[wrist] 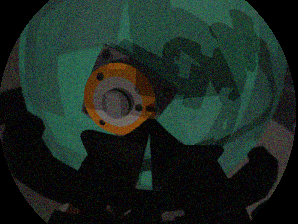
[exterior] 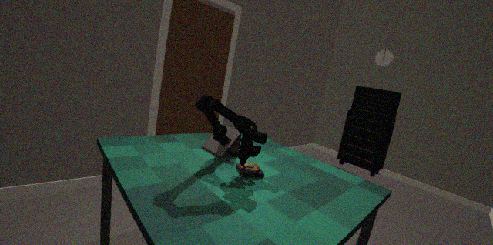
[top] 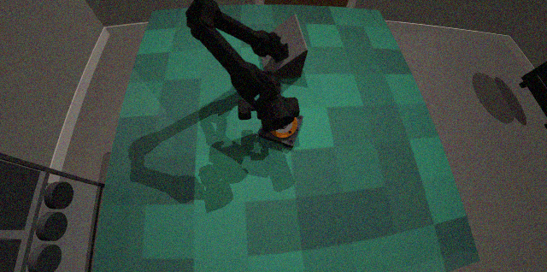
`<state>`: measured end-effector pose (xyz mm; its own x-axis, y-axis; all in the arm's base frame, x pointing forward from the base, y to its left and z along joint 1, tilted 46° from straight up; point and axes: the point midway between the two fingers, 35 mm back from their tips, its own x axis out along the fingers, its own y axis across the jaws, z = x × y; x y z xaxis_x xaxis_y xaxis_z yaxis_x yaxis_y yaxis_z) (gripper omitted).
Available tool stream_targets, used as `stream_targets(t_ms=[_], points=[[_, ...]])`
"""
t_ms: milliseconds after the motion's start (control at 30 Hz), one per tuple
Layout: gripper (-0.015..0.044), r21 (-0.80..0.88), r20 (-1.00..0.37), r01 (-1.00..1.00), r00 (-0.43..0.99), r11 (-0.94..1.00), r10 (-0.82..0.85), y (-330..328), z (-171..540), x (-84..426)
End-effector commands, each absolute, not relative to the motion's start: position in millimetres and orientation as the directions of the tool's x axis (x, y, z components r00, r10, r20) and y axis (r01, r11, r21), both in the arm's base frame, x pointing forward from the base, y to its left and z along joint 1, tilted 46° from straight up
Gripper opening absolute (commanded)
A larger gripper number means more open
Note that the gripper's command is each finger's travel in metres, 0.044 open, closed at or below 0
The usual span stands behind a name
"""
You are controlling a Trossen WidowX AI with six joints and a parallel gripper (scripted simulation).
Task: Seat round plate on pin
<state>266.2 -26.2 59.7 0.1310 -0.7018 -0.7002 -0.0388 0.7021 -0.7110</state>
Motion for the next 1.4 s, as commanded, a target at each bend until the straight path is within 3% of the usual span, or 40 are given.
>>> stream_targets(t_ms=[0, 1367], points=[[0.0000, -0.715, -0.696, -0.039, 0.133, 0.698, -0.705, -27, 61, 274], [0.0000, -0.714, -0.696, -0.038, 0.135, 0.699, -0.705, -9, 52, 318]])
